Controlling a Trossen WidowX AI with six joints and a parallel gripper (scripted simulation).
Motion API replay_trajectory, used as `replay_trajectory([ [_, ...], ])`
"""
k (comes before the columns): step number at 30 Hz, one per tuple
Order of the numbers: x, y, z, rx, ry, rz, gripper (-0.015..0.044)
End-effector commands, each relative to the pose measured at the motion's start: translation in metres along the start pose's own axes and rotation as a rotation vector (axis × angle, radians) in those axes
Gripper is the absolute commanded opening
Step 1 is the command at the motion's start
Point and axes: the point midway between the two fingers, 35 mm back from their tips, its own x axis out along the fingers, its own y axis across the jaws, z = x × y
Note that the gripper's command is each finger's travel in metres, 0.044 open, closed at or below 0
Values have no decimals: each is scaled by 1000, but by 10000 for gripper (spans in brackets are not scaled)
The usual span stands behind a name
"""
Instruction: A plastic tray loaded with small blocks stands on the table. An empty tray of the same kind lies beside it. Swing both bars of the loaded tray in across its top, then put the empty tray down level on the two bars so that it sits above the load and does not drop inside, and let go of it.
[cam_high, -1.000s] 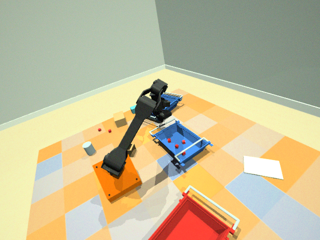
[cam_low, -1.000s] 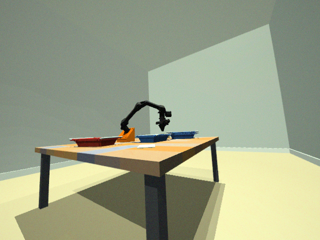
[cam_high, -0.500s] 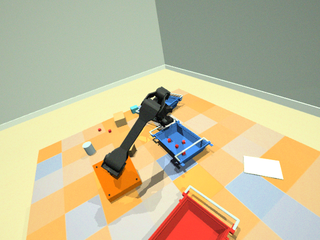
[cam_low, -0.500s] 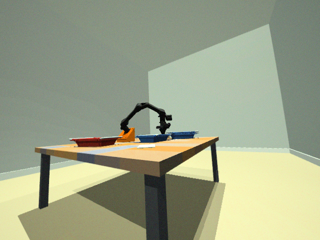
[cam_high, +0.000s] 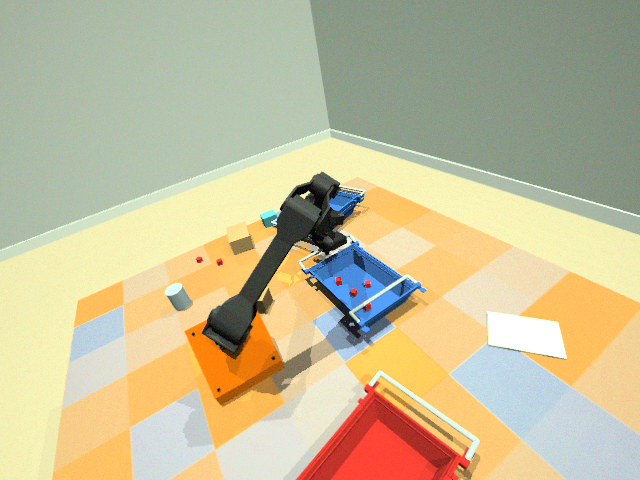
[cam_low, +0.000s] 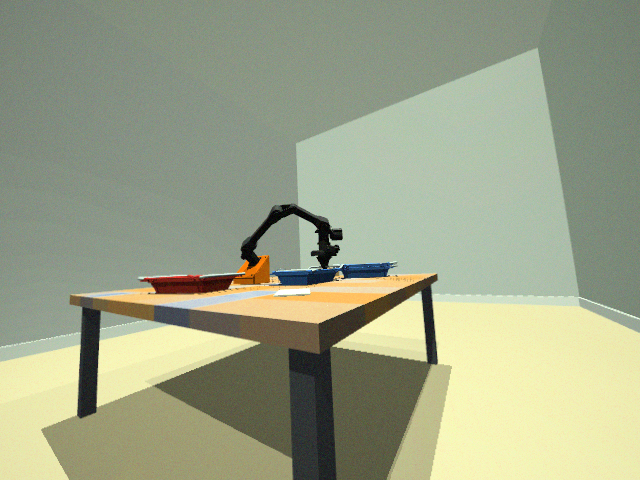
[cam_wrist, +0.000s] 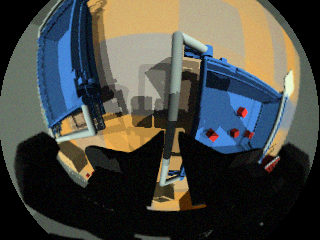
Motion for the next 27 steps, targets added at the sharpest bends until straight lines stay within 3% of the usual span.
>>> replay_trajectory([
  [1,-10,-14,3,14,-7,-4,90],
  [13,-12,-43,3,14,-7,-6,90],
  [21,7,-68,3,14,-7,-8,90],
  [27,-16,-63,2,14,-7,-6,90],
])
